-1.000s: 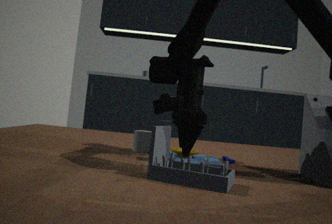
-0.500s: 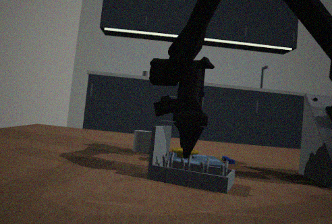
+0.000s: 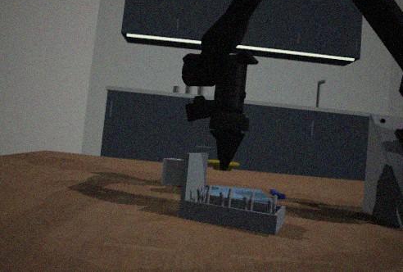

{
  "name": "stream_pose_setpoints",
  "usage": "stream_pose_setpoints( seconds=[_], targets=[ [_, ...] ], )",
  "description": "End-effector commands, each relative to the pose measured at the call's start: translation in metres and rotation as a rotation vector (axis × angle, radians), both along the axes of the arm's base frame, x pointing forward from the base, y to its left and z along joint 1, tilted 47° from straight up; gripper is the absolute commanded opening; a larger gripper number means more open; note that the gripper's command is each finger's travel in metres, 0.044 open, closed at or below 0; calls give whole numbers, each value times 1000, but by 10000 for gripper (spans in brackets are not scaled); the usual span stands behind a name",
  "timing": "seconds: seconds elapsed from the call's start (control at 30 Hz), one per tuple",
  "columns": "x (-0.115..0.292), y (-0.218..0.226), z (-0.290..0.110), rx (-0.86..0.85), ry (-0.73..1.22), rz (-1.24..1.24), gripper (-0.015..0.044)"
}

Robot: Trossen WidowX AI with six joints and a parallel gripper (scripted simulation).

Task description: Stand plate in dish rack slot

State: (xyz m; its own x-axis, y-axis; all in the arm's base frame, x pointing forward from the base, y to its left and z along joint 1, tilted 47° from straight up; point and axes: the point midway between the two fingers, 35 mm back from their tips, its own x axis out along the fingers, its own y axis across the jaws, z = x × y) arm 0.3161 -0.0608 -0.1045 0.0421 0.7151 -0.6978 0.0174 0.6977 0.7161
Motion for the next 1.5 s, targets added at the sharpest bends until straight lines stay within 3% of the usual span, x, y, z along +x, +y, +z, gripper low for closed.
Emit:
stream_pose_setpoints(
  seconds=[0.0,0.87,1.07,1.47],
  targets=[
    [4,-17,14,-9,-7,3,0],
    [3,-101,90,-1,-6,13,0],
    [3,-94,100,-8,37,-20,0],
    [-1,-57,150,-6,311,-289,0]
  ],
)
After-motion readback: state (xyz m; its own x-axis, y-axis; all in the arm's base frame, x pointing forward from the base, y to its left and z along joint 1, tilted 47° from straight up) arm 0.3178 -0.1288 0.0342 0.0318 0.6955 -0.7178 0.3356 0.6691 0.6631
